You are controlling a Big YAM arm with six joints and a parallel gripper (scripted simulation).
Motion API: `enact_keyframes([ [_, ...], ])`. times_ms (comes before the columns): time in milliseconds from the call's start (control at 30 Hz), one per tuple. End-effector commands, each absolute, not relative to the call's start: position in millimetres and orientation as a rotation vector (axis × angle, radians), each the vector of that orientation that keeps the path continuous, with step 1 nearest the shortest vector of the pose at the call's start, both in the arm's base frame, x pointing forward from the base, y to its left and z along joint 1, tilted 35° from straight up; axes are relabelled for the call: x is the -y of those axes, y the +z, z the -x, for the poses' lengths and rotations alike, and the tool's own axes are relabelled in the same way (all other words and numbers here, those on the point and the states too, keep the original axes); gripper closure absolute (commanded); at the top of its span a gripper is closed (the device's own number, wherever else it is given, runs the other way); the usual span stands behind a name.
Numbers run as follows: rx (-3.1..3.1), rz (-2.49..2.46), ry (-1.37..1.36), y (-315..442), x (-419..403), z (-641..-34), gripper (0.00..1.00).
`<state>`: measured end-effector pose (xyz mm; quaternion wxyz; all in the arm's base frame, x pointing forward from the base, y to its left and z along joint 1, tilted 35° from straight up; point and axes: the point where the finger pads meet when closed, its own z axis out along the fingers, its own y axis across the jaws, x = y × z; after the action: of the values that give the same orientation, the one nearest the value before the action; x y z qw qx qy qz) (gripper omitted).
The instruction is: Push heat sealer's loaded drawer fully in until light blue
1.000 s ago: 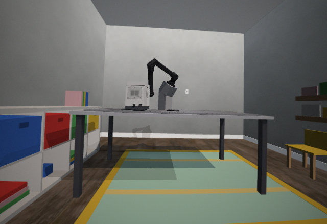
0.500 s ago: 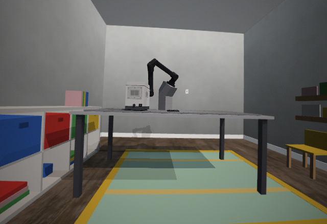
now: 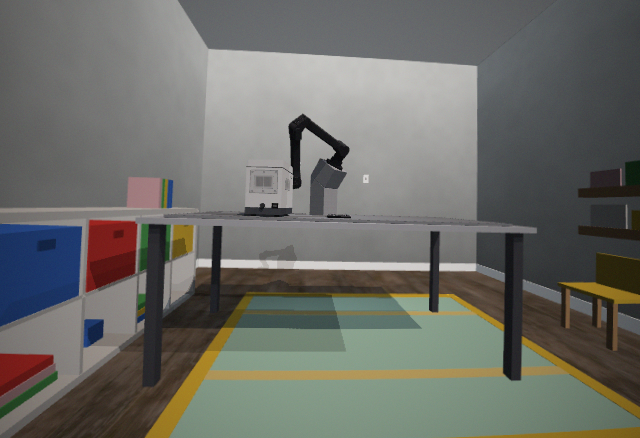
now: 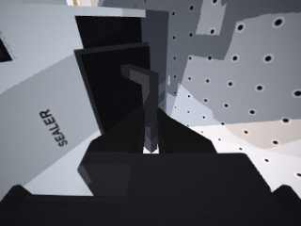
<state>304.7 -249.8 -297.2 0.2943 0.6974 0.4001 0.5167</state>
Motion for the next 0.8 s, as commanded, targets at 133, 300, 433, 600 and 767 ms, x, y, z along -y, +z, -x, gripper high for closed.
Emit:
enact_keyframes([
  [133,-1.097,-1.808,1.403,-280.0,263.2,-341.1,1.0],
  [300,-1.097,-1.808,1.403,-280.0,263.2,-341.1,1.0],
  [433,-1.097,-1.808,1.403,-280.0,263.2,-341.1,1.0],
  [600,-1.097,-1.808,1.403,-280.0,263.2,-341.1,1.0],
  [767,-1.097,-1.808,1.403,-280.0,263.2,-341.1,1.0],
])
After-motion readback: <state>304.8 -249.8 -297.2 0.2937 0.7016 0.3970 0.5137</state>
